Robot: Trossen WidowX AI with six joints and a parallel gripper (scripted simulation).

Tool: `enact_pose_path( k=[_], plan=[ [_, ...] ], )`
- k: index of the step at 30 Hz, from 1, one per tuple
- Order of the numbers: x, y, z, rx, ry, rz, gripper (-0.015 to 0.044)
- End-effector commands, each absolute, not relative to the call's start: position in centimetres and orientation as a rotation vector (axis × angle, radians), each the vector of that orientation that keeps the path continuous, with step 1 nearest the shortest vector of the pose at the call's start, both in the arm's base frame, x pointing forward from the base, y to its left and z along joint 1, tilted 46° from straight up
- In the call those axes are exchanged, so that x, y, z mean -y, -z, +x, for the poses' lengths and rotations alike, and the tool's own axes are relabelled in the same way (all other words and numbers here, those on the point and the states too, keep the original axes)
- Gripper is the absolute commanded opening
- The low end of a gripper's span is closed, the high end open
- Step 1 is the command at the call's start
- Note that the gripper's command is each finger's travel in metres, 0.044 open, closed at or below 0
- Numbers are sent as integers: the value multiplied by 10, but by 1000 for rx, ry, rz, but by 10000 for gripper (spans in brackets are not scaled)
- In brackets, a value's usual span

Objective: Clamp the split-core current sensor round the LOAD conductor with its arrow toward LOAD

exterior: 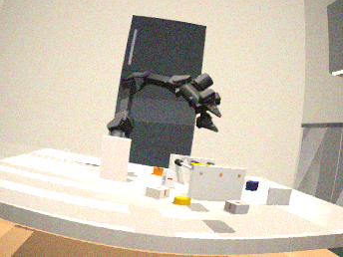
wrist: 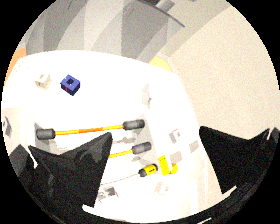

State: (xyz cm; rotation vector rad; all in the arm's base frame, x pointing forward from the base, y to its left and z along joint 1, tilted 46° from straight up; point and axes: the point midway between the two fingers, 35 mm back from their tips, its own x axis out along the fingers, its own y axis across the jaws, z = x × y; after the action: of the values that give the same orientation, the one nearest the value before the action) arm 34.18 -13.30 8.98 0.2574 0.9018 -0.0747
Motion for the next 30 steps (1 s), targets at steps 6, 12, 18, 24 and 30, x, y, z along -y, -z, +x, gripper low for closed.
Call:
enact_pose_path(
  k=[6,12,18,24,30],
  plan=[
    [173,12,274,-1227,43,789,440],
    [177,35,250,-1274,5,991,440],
    [177,35,250,-1274,5,991,440],
    [177,35,250,-1274,5,991,440],
    [174,34,250,-1279,-8,981,440]
  ],
)
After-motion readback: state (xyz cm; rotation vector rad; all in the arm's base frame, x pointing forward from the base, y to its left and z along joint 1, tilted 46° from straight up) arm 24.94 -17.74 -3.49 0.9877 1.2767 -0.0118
